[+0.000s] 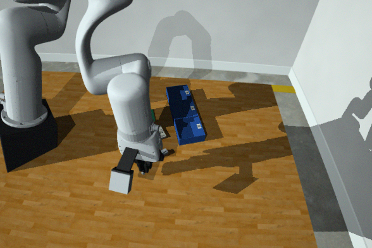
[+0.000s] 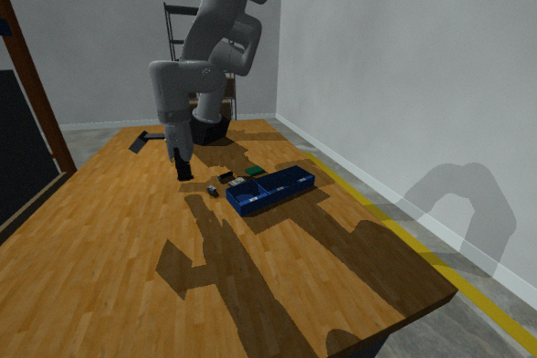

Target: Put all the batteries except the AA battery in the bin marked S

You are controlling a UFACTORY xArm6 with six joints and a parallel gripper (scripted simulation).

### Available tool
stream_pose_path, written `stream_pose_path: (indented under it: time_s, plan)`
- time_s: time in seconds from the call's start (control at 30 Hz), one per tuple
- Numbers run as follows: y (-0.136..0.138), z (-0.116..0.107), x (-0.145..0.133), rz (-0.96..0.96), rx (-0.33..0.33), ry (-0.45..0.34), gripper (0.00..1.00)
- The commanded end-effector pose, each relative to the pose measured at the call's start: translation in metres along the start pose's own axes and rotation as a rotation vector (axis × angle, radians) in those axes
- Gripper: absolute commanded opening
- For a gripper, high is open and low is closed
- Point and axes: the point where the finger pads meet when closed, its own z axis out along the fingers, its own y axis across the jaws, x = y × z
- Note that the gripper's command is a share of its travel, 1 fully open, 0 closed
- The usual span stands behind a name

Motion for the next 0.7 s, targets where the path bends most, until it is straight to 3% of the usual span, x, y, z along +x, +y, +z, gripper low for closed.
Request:
stream_pose_path:
  time_s: [0.0, 0.17, 0.67]
  plan:
    - [-0.001, -0.018, 0.0, 0.0, -0.001, 0.001, 0.0]
    - [-0.001, -0.035, 0.0, 0.0, -0.001, 0.001, 0.0]
    - [-0.001, -0.035, 0.0, 0.0, -0.001, 0.001, 0.0]
